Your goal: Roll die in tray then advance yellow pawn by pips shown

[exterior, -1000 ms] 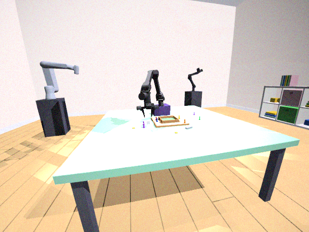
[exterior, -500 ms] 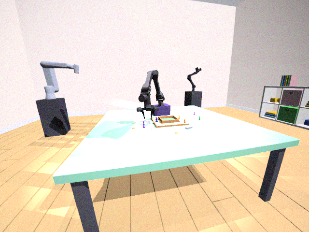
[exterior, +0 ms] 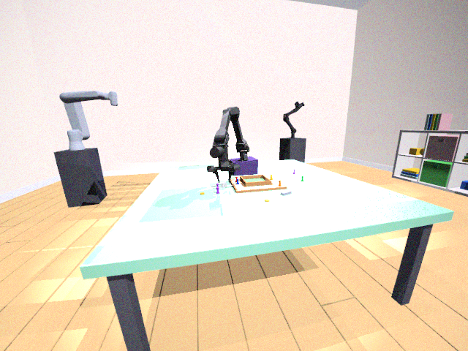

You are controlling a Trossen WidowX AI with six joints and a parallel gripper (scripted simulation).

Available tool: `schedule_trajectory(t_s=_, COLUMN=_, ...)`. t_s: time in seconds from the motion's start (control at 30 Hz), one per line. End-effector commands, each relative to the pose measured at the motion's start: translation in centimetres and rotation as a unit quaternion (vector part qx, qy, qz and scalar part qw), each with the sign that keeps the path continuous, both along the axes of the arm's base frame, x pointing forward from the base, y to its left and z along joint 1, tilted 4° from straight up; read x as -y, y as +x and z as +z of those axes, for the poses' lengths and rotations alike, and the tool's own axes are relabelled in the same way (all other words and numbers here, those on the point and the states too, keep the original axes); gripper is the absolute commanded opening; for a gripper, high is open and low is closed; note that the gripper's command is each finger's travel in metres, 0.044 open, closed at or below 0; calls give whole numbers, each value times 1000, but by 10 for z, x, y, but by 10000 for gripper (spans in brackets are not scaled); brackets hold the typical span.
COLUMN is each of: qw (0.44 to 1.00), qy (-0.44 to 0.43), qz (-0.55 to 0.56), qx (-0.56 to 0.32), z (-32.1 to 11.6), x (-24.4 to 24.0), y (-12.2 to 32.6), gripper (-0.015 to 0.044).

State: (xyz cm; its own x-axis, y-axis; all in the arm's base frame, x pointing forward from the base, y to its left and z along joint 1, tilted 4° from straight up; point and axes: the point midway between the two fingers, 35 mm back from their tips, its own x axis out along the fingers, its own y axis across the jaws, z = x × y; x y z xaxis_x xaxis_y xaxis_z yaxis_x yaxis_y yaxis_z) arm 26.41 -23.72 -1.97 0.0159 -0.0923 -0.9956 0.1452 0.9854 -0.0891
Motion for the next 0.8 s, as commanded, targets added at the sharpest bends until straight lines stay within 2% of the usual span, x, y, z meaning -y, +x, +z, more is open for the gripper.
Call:
schedule_trajectory(t_s=0.0, qw=1000, qy=2, qz=2, qx=-7, z=-10, x=-1, y=-3, gripper=275)
schedule_trajectory(t_s=0.27, qw=1000, qy=2, qz=2, qx=-7, z=-21, x=-1, y=-3, gripper=275)
schedule_trajectory(t_s=0.47, qw=1000, qy=2, qz=2, qx=-7, z=-21, x=-1, y=-3, gripper=118)
schedule_trajectory(t_s=0.7, qw=1000, qy=2, qz=2, qx=-7, z=-21, x=-1, y=-3, gripper=71)
schedule_trajectory(t_s=0.77, qw=1000, qy=2, qz=2, qx=-7, z=-19, x=-1, y=-3, gripper=18)
